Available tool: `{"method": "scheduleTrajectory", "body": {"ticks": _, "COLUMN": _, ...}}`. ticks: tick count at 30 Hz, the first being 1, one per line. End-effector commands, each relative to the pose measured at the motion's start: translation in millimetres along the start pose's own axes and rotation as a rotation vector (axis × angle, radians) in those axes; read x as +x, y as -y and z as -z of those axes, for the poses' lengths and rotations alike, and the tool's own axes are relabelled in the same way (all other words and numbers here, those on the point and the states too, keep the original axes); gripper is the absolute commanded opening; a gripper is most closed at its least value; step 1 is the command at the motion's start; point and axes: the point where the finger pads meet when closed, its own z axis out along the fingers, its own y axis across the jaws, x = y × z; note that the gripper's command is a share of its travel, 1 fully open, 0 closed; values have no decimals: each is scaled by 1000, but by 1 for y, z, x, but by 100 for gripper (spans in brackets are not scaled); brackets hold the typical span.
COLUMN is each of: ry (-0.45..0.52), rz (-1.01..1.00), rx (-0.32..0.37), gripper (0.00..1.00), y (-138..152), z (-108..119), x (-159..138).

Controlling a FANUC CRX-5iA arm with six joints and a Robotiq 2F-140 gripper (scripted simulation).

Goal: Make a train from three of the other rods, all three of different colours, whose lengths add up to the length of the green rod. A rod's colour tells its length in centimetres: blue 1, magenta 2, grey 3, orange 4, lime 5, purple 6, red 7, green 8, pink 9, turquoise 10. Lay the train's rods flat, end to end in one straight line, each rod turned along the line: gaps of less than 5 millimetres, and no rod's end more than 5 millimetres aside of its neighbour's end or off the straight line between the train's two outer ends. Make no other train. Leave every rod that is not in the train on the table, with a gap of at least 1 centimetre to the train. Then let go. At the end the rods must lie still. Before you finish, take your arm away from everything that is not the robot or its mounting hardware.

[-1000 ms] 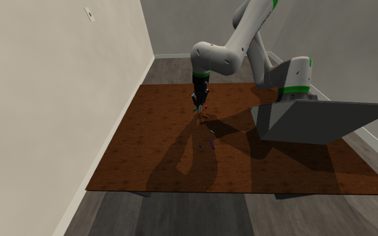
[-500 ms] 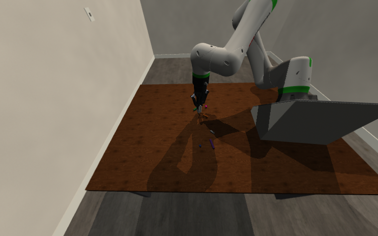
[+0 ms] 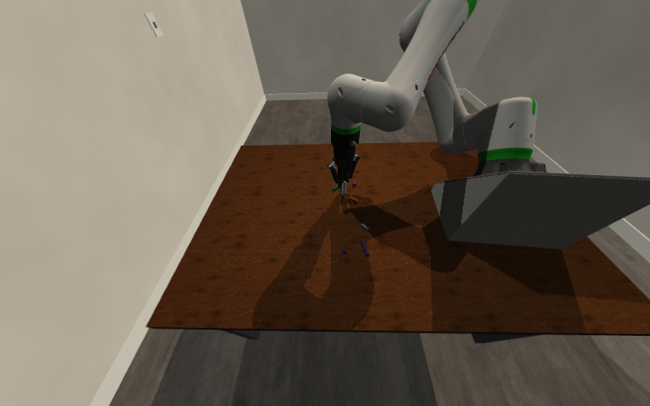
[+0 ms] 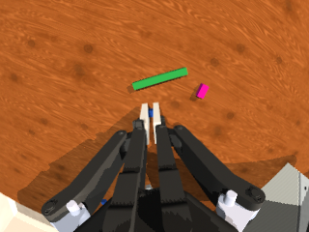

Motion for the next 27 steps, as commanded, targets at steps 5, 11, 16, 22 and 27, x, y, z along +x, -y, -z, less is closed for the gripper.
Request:
{"method": "scheduleTrajectory", "body": {"ticks": 5, "ry": 0, "rz": 0, "rx": 0, "gripper": 3, "y": 0, "z": 0, "x": 0}}
{"method": "scheduleTrajectory", "body": {"ticks": 11, "ry": 0, "rz": 0, "rx": 0, "gripper": 3, "y": 0, "z": 0, "x": 0}}
{"method": "scheduleTrajectory", "body": {"ticks": 16, "ry": 0, "rz": 0, "rx": 0, "gripper": 3, "y": 0, "z": -1, "x": 0}}
{"method": "scheduleTrajectory", "body": {"ticks": 22, "ry": 0, "rz": 0, "rx": 0, "gripper": 3, "y": 0, "z": -5, "x": 0}}
{"method": "scheduleTrajectory", "body": {"ticks": 27, "ry": 0, "rz": 0, "rx": 0, "gripper": 3, "y": 0, "z": -8, "x": 0}}
